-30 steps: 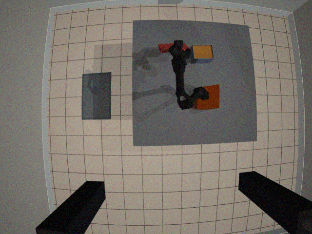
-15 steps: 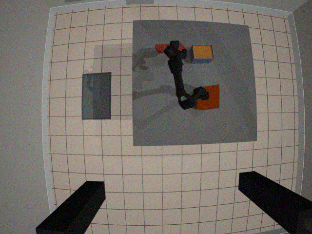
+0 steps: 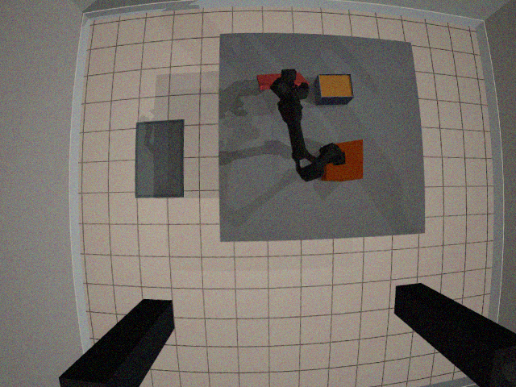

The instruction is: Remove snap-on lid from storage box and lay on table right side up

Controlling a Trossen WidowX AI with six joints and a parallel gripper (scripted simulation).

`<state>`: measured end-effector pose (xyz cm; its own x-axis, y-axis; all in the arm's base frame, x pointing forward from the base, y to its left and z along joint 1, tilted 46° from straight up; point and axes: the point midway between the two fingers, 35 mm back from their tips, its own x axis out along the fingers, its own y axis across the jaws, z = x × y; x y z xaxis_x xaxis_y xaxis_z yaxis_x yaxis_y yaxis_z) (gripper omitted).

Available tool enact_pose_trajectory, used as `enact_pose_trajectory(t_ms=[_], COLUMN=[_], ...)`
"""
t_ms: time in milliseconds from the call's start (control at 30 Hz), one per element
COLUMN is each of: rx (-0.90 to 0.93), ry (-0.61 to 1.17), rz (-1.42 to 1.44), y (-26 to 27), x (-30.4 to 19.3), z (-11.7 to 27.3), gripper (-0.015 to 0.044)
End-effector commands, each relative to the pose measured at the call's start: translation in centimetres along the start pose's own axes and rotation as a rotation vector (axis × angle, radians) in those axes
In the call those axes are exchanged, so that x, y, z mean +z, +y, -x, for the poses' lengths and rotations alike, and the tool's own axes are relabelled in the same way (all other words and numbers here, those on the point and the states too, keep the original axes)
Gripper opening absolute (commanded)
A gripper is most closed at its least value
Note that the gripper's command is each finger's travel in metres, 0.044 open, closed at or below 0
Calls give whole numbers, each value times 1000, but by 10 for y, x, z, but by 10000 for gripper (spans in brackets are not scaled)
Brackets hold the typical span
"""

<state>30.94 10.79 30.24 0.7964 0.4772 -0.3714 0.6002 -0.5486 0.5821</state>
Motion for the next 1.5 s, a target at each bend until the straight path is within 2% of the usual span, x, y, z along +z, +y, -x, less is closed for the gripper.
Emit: enact_pose_trajectory(t_ms=[0, 1467], rx=[11, 12], ry=[-6, -4], rz=[-3, -5], y=[-2, -28], x=[2, 2], z=[-3, -25], gripper=[0, 0])
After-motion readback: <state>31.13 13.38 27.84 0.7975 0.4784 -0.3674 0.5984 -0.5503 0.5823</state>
